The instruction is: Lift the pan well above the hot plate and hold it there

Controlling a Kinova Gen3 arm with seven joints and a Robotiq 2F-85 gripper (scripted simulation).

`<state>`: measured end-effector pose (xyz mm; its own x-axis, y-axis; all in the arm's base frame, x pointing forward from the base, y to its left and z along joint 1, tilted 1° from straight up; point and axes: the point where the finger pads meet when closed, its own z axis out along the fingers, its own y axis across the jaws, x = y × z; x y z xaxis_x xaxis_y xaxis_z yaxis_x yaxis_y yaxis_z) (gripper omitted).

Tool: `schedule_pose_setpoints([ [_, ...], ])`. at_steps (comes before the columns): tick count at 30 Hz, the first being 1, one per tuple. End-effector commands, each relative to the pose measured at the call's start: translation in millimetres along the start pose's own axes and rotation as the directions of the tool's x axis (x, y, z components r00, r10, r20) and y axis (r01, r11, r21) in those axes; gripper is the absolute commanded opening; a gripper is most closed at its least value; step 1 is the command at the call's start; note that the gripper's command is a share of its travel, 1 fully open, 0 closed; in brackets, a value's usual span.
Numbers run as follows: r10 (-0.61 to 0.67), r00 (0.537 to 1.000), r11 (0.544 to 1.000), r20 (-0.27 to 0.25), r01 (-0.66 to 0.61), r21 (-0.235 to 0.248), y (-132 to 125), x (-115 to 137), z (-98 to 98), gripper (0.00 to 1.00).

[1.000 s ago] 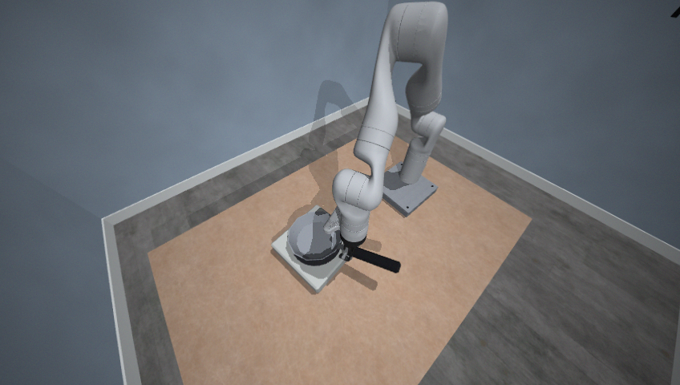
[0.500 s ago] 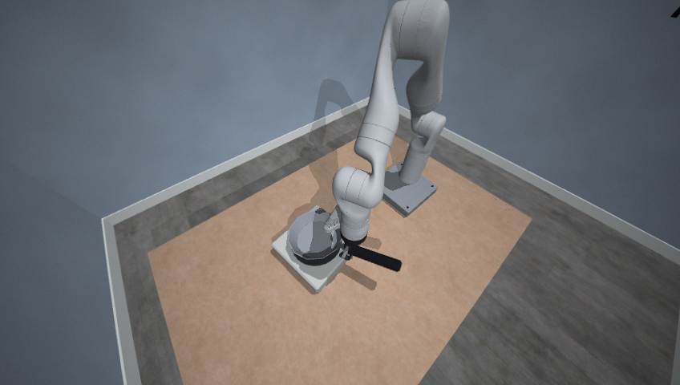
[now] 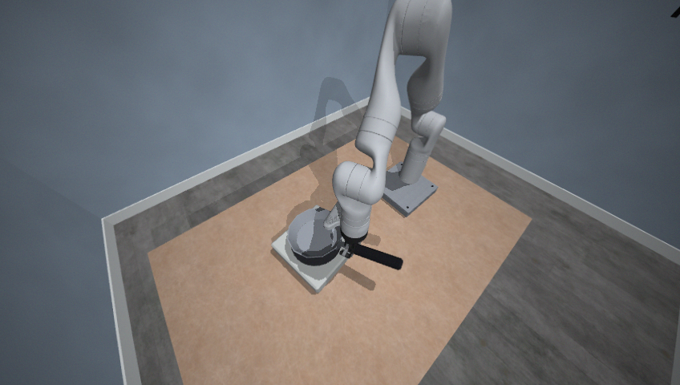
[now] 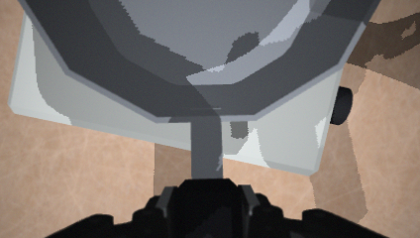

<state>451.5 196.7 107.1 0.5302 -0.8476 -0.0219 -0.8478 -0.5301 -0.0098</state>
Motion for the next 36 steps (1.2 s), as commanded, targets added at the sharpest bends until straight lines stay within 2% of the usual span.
schedule_pose_setpoints([
  [1,0.000,1.000,1.000,-0.002,0.000,0.008,-1.7,0.5,-6.1,0.00],
  [24,0.001,1.000,1.000,-0.002,-0.001,0.008,-2.1,0.7,-33.1,0.00],
  [36,0.001,1.000,1.000,-0.002,-0.001,0.008,-2.7,1.0,-53.3,0.00],
])
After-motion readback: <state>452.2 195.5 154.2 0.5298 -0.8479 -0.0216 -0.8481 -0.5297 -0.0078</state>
